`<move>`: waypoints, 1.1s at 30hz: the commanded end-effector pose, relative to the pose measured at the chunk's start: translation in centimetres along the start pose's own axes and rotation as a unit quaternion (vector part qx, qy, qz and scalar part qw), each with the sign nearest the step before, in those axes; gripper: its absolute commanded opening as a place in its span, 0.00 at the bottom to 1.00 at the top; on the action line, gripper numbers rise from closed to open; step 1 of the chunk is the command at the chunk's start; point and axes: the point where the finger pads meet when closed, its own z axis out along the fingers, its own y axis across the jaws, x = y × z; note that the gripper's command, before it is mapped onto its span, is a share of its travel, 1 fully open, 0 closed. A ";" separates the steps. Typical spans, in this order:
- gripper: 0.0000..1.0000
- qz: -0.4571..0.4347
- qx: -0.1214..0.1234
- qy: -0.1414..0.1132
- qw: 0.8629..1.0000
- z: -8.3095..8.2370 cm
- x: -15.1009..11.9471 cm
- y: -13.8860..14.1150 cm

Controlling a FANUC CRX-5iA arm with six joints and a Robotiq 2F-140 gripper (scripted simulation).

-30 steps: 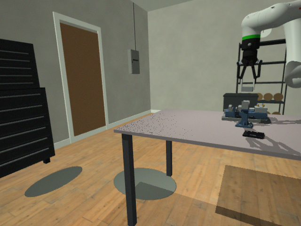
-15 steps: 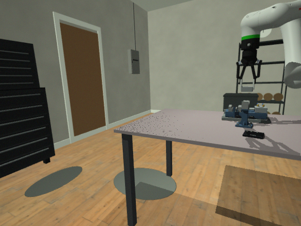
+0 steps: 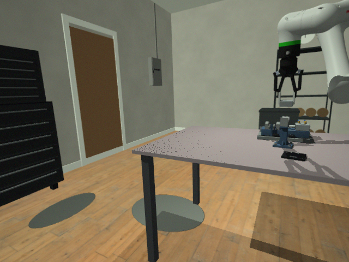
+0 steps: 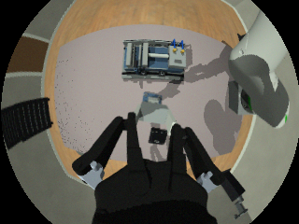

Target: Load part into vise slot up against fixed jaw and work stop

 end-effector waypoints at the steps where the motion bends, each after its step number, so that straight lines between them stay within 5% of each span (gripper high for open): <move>1: 0.00 0.000 0.000 0.008 1.000 0.0 0.0 0.0; 33: 0.00 0.000 0.000 0.186 0.982 0.2 -0.9 0.0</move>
